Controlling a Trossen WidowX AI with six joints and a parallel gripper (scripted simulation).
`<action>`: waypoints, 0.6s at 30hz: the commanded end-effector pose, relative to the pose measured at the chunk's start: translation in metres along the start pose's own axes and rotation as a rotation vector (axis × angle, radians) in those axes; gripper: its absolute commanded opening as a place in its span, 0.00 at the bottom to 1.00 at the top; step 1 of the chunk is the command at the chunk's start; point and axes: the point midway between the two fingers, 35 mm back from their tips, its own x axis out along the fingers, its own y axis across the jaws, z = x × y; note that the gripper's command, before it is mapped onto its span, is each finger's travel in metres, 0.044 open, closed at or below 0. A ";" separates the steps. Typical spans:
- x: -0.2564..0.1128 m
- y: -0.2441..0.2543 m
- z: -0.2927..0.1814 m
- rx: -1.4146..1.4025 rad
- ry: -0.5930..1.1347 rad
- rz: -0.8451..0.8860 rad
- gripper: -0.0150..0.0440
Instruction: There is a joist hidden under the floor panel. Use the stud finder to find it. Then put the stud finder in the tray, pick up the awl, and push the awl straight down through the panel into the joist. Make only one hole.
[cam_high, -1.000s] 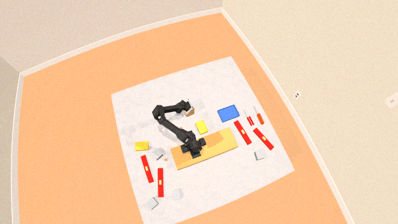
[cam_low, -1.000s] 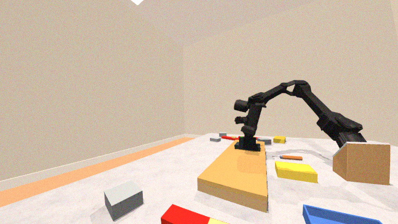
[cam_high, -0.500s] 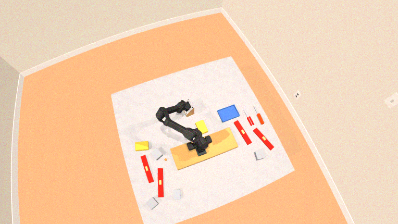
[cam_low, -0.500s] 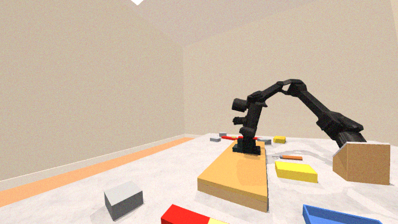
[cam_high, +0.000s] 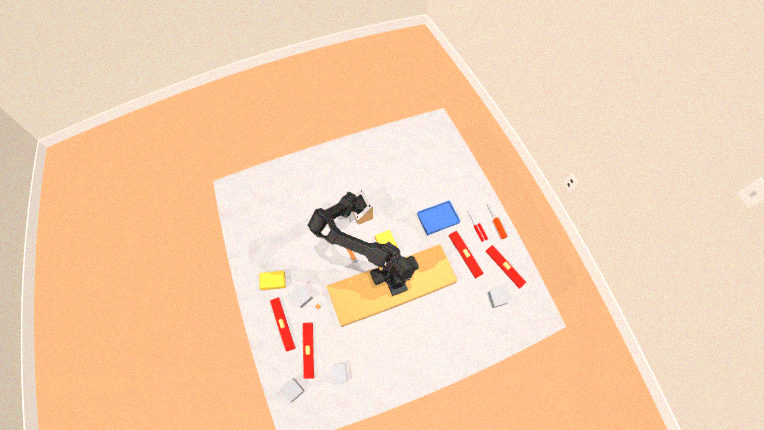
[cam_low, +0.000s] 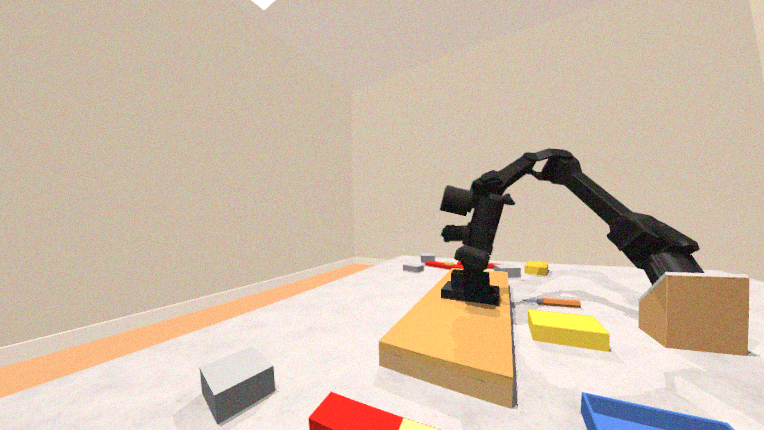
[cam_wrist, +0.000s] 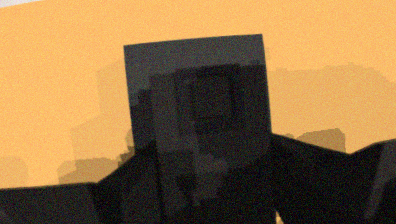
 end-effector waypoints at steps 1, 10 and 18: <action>0.000 0.014 0.000 0.004 0.001 0.006 0.25; 0.000 0.044 0.000 0.004 0.001 0.008 0.25; -0.001 0.070 0.000 0.005 0.001 0.010 0.25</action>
